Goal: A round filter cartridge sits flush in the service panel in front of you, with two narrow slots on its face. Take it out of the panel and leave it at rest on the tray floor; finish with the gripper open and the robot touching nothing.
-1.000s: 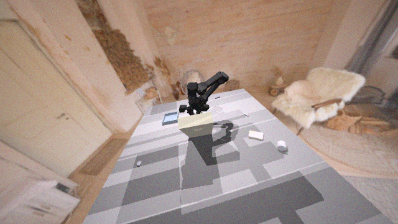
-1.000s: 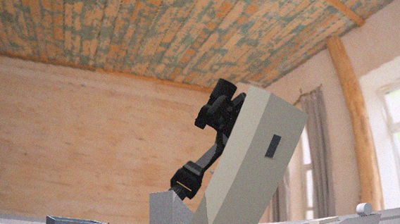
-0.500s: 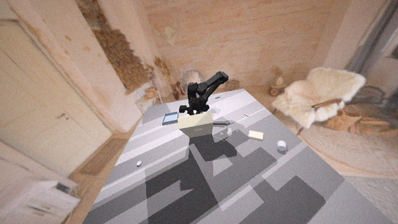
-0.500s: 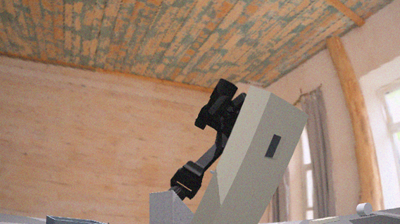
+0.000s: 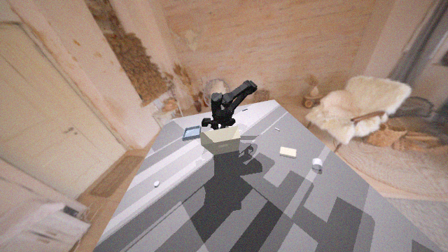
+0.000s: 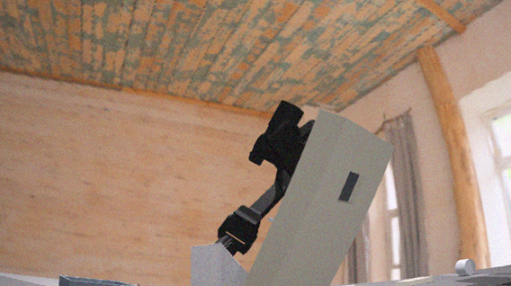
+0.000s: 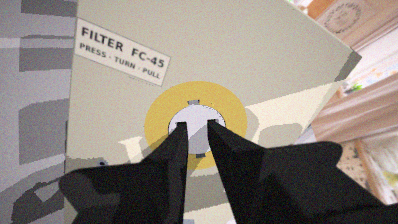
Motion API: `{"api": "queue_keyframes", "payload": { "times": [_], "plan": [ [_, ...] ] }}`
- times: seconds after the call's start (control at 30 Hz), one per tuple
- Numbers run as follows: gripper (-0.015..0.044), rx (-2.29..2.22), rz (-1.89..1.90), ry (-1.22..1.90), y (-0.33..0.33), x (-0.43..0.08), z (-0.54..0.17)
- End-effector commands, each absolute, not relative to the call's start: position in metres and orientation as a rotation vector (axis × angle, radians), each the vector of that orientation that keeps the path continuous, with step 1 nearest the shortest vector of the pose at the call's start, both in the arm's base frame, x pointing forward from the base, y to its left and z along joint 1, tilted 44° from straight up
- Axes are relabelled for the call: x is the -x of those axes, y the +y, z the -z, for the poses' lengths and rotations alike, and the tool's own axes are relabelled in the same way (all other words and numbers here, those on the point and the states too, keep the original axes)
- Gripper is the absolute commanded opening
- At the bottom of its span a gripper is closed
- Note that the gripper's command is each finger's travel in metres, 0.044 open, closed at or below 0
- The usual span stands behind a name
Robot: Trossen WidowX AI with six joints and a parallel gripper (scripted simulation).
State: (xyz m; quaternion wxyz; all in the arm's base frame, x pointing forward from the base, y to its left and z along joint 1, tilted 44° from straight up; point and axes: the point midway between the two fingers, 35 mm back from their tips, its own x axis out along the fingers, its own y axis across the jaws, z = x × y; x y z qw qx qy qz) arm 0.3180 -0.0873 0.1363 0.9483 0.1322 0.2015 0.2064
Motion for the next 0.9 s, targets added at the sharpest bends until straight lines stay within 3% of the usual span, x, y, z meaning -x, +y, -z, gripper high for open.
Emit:
{"api": "queue_keyframes", "payload": {
  "times": [0.0,0.87],
  "plan": [
    [0.0000,-0.169,-0.436,0.395,-0.0857,-0.3207,-0.1347],
    [0.0000,0.697,-0.575,0.173,-0.0847,-0.3225,-0.1338]
  ]
}}
